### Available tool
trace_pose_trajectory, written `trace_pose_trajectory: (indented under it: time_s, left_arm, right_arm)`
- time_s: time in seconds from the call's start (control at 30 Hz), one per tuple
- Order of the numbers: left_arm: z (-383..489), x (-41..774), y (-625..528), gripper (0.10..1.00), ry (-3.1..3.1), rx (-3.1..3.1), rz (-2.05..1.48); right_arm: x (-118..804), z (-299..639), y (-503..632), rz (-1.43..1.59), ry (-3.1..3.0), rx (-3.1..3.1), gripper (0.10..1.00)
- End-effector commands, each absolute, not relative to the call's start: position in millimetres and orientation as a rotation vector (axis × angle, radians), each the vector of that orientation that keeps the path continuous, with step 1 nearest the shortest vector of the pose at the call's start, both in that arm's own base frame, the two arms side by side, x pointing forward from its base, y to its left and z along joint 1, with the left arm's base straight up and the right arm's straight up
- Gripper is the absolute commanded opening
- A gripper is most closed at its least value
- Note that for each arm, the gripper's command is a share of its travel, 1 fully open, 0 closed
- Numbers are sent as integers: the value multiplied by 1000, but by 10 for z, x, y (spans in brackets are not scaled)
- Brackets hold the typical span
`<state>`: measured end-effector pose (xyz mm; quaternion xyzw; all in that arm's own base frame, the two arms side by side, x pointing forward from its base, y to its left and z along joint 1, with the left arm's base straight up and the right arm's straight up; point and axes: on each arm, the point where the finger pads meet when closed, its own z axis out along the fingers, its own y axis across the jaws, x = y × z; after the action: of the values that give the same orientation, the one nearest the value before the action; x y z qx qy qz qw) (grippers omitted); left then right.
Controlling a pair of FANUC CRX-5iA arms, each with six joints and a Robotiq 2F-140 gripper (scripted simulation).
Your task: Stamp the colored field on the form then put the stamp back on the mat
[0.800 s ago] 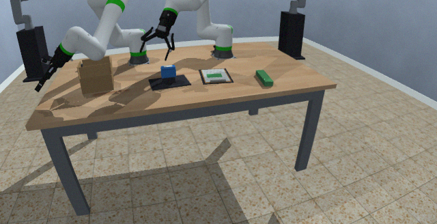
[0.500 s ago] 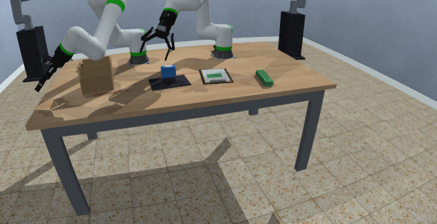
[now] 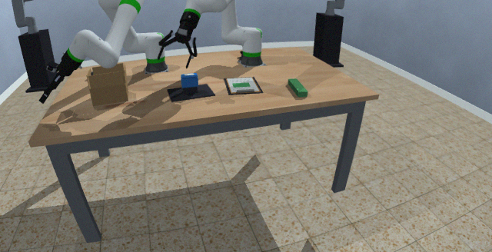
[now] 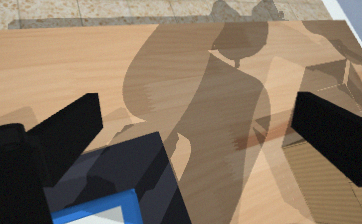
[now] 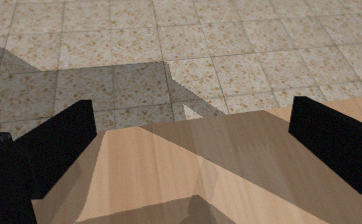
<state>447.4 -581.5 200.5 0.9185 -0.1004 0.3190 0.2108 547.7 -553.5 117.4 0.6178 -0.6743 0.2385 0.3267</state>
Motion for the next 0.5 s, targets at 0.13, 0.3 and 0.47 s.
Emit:
trace_pose_trajectory:
  time_s: [0.13, 0.3, 0.47]
  left_arm:
    - [2019, 4674, -5634, 1000, -247, 2575, 896]
    - [2016, 4850, -5455, 1000, -217, 2597, 903]
    - [2009, 5263, -4977, 1000, -138, 2653, 915]
  right_arm:
    - [5489, 1192, -5528, 629, -1768, 1619, 1000]
    - [5497, 1197, -5520, 630, -1769, 1620, 1000]
    - [5518, 1210, -5497, 634, -1771, 1624, 1000]
